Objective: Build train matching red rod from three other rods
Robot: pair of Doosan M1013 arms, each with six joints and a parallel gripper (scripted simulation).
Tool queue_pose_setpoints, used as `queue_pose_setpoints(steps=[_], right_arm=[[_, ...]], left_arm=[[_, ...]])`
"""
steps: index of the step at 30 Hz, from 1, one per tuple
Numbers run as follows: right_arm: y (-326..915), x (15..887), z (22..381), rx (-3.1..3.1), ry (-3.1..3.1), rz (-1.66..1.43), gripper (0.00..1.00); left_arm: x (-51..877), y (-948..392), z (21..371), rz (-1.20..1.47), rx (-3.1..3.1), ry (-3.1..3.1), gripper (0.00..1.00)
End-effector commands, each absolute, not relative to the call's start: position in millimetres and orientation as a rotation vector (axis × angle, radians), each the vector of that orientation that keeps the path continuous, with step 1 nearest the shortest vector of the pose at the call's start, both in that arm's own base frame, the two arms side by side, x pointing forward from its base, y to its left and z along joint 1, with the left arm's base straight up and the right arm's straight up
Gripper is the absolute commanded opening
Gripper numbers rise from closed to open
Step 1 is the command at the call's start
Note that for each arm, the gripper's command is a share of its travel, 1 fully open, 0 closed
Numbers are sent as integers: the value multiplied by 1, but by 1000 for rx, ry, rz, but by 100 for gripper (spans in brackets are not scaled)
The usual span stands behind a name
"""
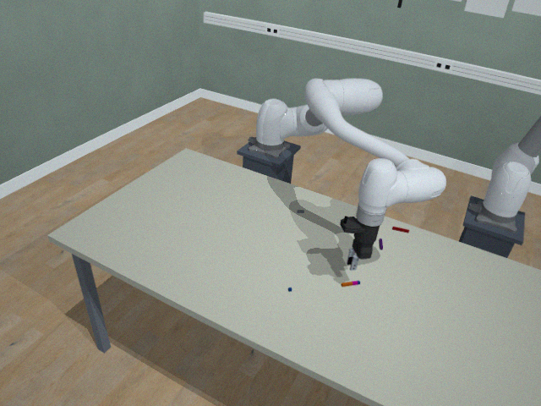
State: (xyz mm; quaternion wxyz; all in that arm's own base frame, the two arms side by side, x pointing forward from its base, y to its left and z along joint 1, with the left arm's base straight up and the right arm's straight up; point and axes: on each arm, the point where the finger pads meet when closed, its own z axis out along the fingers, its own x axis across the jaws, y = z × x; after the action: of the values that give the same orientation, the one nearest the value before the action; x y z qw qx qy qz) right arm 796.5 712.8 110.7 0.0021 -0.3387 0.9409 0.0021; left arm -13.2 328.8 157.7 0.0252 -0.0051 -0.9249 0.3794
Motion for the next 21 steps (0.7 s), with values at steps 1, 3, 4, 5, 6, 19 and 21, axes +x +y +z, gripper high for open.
queue_pose_setpoints(steps=[1,3,4,5,6,19,21], right_arm=[[712,795,114,-1062,2956,-5,54],[712,794,113,-1062,2958,-7,100],[712,794,113,-1062,2958,-7,100],[712,794,113,-1062,2958,-7,100],[712,794,113,-1062,2956,-6,100],[712,795,113,-1062,2956,-5,100],[712,795,113,-1062,2956,-5,100]], left_arm=[[-13,325,159,1184,-12,-2863,100],[-13,325,159,1184,-12,-2863,100],[-13,325,159,1184,-12,-2863,100],[-13,325,159,1184,-12,-2863,100],[-13,325,159,1184,-12,-2863,100],[-13,325,159,1184,-12,-2863,100],[-13,325,159,1184,-12,-2863,100]])
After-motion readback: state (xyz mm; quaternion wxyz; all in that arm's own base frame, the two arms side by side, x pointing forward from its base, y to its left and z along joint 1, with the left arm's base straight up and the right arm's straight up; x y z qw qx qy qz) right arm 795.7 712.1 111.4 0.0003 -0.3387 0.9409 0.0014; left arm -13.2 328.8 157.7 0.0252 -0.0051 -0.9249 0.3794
